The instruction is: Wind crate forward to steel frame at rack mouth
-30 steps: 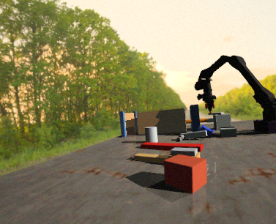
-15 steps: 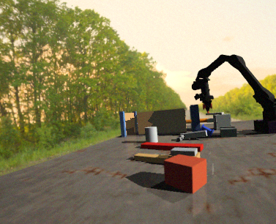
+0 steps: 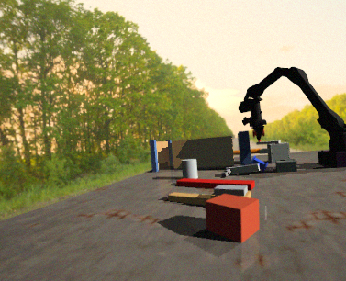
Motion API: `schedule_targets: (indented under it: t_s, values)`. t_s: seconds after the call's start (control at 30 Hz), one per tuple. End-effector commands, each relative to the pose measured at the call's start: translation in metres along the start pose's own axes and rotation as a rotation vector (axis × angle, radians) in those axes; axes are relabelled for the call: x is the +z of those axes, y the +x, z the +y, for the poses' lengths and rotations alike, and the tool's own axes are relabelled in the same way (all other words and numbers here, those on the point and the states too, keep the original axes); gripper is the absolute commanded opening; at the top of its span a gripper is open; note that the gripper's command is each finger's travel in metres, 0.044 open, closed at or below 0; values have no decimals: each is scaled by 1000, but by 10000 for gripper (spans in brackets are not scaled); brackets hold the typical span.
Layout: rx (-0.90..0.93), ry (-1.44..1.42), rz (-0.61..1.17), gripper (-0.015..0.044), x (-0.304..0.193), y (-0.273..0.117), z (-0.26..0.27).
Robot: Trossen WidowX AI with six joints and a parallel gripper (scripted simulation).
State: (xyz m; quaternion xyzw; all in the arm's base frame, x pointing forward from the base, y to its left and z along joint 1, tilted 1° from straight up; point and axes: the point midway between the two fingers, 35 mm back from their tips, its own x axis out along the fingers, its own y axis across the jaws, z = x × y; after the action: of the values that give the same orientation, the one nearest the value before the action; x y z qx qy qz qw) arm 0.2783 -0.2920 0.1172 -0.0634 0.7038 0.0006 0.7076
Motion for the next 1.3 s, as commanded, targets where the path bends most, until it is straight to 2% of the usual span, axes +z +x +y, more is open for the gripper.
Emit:
schedule_targets:
  t_s: [0.0, 1.27]
  values:
    - [43, -29, -13, 0, 12, 1, 24]
    - [47, -29, -14, 0, 17, -1, 74]
